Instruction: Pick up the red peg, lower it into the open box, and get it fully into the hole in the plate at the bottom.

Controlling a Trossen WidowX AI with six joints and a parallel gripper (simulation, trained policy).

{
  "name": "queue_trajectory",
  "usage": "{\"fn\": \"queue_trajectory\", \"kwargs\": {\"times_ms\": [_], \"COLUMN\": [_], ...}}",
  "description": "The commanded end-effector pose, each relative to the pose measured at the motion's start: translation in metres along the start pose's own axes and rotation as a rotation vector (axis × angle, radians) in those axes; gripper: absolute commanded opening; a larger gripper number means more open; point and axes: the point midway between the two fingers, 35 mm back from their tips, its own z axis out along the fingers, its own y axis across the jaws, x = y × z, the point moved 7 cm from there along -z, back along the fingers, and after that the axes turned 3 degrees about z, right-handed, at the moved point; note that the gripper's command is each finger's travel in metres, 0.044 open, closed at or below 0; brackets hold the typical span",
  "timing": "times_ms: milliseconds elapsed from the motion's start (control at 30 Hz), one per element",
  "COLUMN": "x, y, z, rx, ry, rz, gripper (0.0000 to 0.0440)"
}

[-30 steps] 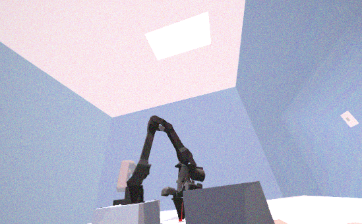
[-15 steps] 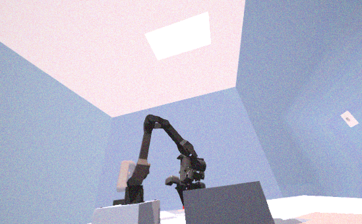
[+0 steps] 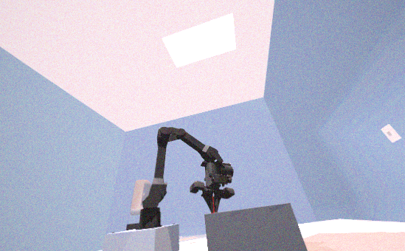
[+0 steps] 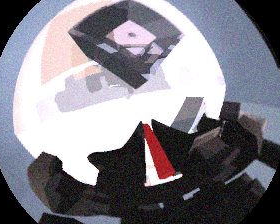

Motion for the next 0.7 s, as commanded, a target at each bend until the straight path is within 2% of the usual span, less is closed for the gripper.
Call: {"fn": "queue_trajectory", "kwargs": {"times_ms": [0,333,667], "x": [-0.011,-0.055,-0.104], "y": [0.001,0.004,0.002], "z": [-0.008,-0.018,-0.015], "rx": [-0.006,-0.026,-0.036], "ry": [-0.016,-0.053,-0.076], "rz": [0.035,0.157,0.248], "gripper": [0.0000,0.0000,0.0000]}}
